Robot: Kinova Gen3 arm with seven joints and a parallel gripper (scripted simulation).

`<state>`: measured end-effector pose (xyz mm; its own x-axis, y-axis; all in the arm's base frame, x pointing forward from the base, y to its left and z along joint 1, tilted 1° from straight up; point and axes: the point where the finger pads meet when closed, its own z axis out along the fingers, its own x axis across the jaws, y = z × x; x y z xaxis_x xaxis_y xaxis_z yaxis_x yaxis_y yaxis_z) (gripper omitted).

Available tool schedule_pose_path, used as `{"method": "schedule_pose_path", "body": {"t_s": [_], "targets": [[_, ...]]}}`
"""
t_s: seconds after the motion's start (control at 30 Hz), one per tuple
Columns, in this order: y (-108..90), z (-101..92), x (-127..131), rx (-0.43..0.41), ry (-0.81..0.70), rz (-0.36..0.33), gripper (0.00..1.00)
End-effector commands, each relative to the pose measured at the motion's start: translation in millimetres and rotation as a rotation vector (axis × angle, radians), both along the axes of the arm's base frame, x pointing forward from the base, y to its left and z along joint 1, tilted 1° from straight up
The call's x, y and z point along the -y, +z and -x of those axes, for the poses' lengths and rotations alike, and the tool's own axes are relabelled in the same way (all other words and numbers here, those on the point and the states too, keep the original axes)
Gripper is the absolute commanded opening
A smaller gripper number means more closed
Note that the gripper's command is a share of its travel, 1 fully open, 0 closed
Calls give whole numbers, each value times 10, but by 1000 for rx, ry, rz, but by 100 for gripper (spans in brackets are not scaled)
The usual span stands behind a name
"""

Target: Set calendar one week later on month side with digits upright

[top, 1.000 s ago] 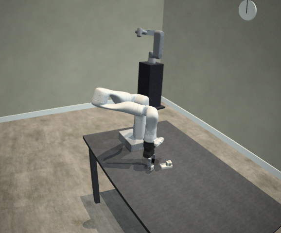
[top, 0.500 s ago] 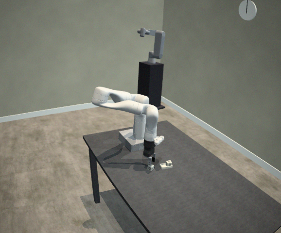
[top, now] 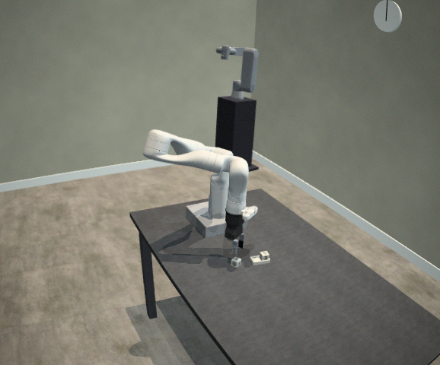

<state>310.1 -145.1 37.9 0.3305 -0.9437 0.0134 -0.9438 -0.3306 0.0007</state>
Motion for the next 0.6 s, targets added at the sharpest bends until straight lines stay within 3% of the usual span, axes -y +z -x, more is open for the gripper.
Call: {"method": "schedule_pose_path", "body": {"t_s": [0.0,0.23,0.57], "targets": [[19,-5,21,3,-3,5,90],[11,-7,24,-21,-4,12,90],[3,-28,19,-210,-7,77,90]]}}
